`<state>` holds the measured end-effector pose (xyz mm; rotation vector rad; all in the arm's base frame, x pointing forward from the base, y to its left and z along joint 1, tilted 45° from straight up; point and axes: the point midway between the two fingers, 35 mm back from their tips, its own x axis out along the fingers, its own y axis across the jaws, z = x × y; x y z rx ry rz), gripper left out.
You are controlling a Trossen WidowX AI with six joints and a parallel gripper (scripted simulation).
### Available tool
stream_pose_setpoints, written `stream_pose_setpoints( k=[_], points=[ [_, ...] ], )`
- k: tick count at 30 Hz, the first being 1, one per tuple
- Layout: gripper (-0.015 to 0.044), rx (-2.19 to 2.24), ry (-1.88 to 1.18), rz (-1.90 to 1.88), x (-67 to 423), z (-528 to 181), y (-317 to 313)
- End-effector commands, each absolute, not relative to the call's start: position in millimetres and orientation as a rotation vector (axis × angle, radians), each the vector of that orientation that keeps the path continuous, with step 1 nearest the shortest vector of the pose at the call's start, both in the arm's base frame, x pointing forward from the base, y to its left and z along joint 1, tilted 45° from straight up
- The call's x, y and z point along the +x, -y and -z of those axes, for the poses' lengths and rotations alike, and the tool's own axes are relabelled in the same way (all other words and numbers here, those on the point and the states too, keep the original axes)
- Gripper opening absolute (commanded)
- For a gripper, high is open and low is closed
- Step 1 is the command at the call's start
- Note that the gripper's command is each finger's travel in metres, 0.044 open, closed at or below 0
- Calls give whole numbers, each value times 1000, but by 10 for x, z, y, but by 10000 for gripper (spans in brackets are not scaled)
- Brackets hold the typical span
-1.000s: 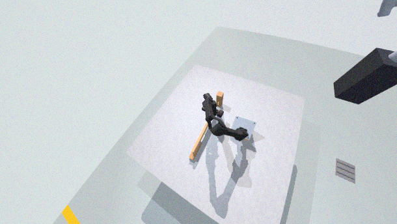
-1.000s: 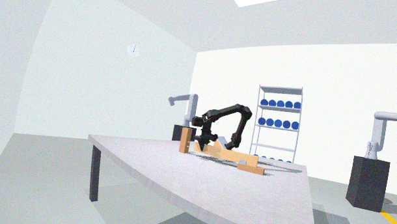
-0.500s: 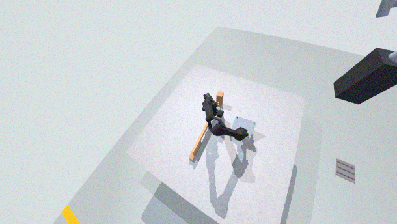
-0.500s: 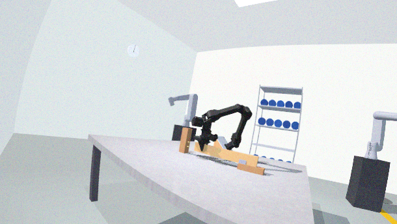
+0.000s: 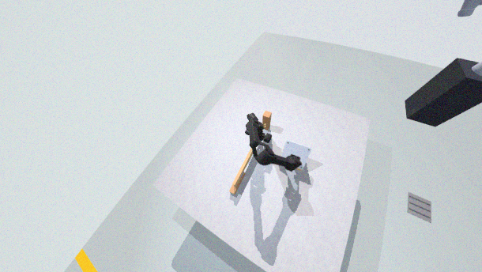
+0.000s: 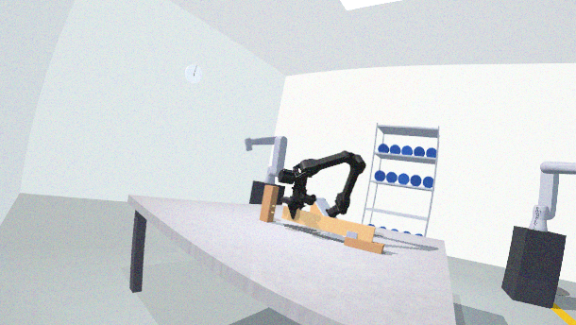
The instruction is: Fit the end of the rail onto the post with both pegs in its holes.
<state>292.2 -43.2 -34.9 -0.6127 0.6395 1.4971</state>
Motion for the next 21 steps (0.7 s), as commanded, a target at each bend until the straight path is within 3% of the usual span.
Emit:
stream_pose_setpoints(
  k=[1, 21],
  points=[
    [0, -619, -640, -1492, 2926, 347, 458],
    [0, -618, -640, -1492, 2921, 343, 415]
  ],
)
